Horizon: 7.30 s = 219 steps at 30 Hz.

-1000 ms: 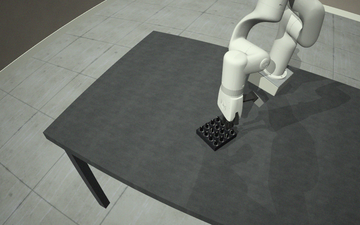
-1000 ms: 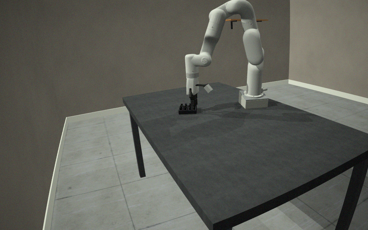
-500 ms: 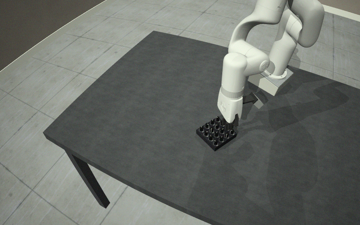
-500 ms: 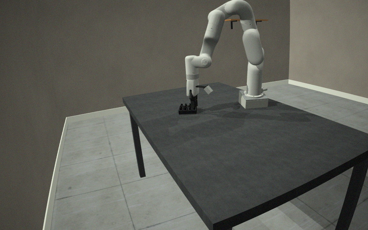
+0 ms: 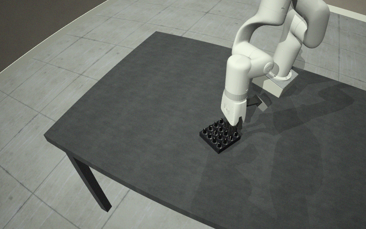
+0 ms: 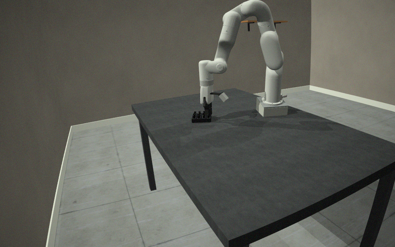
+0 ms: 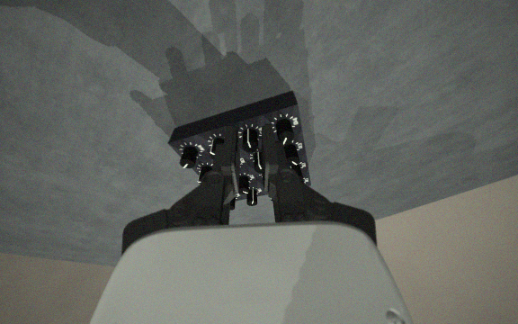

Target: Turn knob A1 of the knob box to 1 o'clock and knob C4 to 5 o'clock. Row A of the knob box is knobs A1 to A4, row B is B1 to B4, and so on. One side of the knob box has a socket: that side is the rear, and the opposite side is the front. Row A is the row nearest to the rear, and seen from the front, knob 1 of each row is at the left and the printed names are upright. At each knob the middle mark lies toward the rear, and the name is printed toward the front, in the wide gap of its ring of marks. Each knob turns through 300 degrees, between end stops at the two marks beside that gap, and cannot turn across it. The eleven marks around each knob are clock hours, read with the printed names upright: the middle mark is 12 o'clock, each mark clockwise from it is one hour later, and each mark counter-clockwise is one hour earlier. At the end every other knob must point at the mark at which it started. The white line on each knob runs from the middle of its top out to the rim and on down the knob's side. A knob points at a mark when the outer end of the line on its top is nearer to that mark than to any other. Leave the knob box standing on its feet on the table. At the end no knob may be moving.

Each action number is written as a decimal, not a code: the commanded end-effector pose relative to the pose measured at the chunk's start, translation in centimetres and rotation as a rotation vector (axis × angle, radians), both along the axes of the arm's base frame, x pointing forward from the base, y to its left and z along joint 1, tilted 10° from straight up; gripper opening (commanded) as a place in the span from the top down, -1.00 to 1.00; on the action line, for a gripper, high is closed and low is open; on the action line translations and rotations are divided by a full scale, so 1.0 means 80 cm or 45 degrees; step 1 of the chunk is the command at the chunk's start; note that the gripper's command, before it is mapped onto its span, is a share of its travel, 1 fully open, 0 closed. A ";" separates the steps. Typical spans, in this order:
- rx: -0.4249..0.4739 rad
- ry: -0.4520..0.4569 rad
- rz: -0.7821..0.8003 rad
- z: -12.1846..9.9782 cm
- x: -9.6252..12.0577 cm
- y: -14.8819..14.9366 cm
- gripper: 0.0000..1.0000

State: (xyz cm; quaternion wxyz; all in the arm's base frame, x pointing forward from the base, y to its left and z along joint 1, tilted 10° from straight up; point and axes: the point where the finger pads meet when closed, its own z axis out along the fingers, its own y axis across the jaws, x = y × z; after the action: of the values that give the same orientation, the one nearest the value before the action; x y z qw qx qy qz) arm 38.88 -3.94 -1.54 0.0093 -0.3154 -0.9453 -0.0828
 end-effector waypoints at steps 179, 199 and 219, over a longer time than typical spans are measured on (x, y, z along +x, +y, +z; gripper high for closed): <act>0.044 0.196 -1.222 0.016 0.001 -0.003 0.61; 0.044 0.196 -1.222 0.046 0.000 -0.008 0.61; 0.044 0.196 -1.222 0.098 -0.002 -0.017 -1.00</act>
State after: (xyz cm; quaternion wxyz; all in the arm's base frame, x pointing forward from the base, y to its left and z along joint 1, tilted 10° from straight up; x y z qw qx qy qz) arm 38.66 -5.00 4.85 0.0469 -0.7206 -0.6884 -0.0688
